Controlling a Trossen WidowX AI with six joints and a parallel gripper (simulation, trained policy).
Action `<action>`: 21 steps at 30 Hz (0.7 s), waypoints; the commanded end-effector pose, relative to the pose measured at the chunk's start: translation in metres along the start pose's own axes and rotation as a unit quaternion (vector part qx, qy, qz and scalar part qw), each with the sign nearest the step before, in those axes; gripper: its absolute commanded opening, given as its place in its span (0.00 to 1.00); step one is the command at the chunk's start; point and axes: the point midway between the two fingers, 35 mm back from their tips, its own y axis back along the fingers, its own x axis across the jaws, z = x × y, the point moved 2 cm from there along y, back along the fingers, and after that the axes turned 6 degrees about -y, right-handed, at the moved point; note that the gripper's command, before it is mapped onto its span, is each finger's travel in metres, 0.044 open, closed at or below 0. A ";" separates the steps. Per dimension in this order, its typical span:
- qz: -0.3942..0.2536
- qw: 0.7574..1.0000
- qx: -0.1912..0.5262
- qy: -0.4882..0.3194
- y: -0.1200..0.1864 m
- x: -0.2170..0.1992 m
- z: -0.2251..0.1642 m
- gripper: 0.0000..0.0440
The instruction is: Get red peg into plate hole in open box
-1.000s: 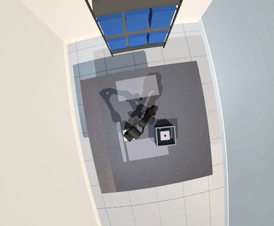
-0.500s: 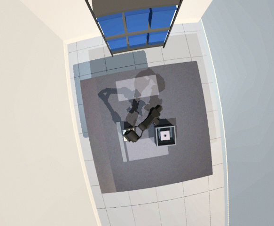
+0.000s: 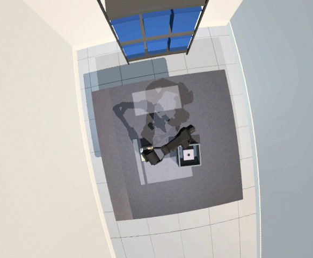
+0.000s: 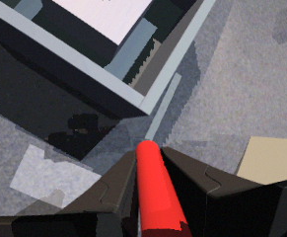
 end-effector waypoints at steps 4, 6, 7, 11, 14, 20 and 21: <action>0.003 1.000 -0.004 -0.027 -0.002 0.004 0.029 0.00; 0.004 0.999 -0.005 -0.035 -0.004 0.006 0.040 0.00; 0.005 0.999 -0.005 -0.039 -0.005 0.006 0.045 0.00; 0.009 0.999 -0.004 -0.051 -0.012 0.009 0.066 0.00; 0.012 0.998 -0.003 -0.056 -0.018 0.011 0.081 0.00; 0.021 0.998 0.005 -0.056 -0.033 0.014 0.109 0.00; 0.023 0.998 0.007 -0.055 -0.036 0.014 0.113 0.00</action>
